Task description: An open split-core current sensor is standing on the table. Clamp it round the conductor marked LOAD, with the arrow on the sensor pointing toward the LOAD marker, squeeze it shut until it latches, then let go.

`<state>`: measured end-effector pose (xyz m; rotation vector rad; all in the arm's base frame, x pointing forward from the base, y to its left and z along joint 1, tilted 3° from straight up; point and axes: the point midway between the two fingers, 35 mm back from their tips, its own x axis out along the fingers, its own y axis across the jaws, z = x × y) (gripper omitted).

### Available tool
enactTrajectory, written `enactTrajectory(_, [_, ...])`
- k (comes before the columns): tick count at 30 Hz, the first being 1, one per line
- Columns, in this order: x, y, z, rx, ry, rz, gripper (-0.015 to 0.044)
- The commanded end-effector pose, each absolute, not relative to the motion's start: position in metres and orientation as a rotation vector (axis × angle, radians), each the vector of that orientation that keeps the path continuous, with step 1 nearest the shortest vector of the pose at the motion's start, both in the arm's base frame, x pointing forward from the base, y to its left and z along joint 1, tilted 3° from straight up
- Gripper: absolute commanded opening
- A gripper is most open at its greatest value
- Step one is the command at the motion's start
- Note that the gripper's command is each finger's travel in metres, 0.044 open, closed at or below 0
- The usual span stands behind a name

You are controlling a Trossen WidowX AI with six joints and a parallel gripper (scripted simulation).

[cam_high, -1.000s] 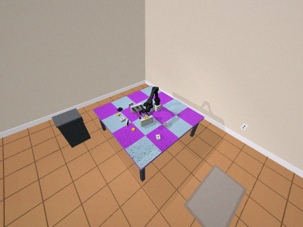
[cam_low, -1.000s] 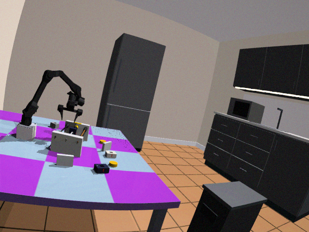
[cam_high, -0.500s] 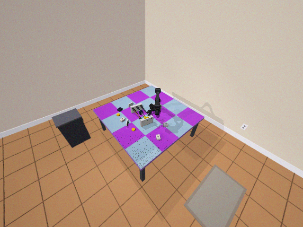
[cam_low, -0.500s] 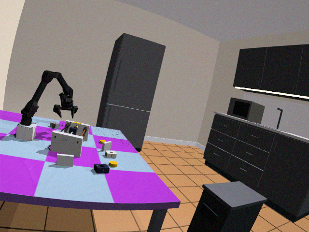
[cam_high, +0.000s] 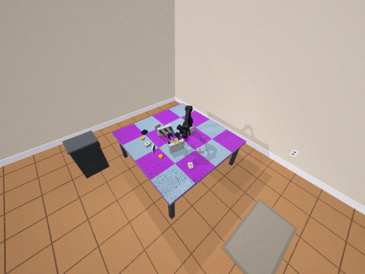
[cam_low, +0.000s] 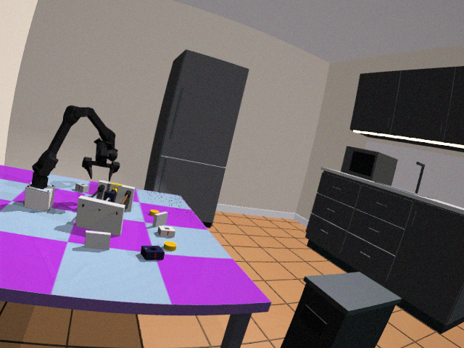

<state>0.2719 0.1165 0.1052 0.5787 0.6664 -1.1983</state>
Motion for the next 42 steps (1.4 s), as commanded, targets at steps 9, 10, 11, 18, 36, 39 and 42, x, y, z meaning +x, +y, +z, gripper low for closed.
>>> enactTrajectory(9, [0.323,0.034,0.128,1.2,1.057,-1.304,0.044])
enactTrajectory(10, [0.328,0.026,0.133,1.26,1.074,-1.282,0.044])
enactTrajectory(11, [0.332,0.019,0.137,1.308,1.084,-1.261,0.044])
enactTrajectory(18, [0.335,0.013,0.141,1.346,1.09,-1.242,0.044])
enactTrajectory(36, [0.335,0.013,0.141,1.346,1.09,-1.242,0.044])
enactTrajectory(39, [0.335,0.013,0.141,1.346,1.09,-1.242,0.044])
enactTrajectory(42, [0.335,0.013,0.141,1.346,1.09,-1.242,0.044])
